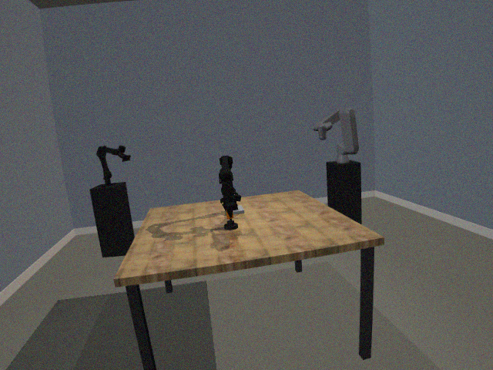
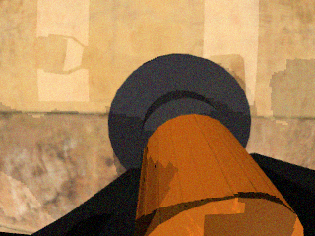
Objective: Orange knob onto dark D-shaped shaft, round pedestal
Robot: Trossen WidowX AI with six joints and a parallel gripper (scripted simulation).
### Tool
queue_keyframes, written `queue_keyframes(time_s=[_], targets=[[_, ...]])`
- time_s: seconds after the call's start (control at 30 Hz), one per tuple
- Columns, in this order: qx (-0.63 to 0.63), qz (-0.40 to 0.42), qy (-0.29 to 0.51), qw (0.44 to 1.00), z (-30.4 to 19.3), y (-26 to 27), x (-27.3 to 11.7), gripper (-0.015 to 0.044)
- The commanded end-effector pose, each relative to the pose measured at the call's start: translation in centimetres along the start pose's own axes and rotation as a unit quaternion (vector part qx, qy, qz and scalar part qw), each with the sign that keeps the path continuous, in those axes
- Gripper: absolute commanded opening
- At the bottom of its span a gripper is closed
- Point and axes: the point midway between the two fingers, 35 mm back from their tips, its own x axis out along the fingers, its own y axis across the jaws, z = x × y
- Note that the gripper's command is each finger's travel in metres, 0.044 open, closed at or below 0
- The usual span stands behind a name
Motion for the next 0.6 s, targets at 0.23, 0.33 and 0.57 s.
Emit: queue_keyframes(time_s=[0.23, 0.33, 0.57], targets=[[-0.064, -0.002, -0.001, 0.998, 0.21, 0.29, -0.03, 0.0000], [-0.064, -0.002, -0.001, 0.998, 0.18, 0.22, 0.01, 0.0000], [-0.064, -0.002, -0.001, 0.998, 0.08, -0.01, -0.02, 0.0000]])
